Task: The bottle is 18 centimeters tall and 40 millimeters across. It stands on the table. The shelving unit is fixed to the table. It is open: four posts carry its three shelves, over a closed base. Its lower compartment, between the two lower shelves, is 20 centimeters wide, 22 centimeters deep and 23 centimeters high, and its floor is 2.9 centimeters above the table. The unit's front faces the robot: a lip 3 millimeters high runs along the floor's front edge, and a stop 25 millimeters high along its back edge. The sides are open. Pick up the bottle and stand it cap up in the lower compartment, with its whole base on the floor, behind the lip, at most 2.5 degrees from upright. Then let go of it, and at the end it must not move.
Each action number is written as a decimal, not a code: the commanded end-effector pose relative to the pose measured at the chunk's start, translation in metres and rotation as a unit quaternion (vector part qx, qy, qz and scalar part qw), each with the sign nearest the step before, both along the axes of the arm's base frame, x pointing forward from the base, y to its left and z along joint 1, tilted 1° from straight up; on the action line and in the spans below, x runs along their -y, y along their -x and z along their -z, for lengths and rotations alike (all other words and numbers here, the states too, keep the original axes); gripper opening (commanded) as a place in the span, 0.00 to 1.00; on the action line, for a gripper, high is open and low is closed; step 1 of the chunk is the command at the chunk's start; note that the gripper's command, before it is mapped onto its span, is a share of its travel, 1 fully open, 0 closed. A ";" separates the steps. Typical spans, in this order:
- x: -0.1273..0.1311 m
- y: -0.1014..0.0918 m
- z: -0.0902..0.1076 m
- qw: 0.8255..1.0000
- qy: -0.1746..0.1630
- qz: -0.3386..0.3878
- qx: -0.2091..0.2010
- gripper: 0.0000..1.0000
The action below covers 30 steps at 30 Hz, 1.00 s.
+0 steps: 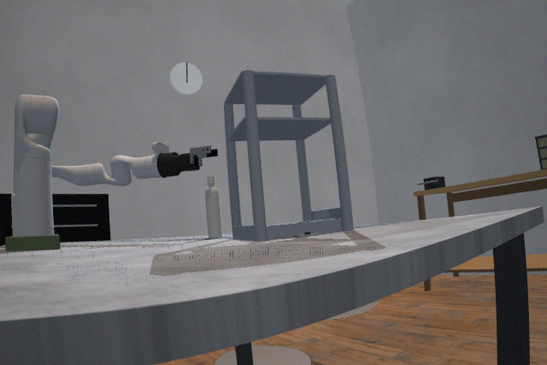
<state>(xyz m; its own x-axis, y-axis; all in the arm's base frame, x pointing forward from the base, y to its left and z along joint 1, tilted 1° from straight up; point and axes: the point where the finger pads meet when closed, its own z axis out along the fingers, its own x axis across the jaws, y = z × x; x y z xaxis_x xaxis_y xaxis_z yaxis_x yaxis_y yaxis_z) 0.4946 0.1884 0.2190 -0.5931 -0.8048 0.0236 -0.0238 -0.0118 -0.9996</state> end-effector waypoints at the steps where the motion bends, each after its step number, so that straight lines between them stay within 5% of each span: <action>1: 0.000 0.000 0.000 1.000 0.000 0.001 0.001 1.00; 11: 0.000 0.000 0.003 1.000 0.000 0.005 0.002 1.00; 30: 0.000 0.001 0.054 1.000 0.000 0.005 0.002 1.00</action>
<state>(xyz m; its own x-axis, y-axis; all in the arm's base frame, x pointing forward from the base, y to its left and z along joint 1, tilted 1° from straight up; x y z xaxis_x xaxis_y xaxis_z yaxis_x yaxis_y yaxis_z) 0.4935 0.1876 0.1698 -0.6051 -0.7961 0.0124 -0.0214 0.0007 -0.9998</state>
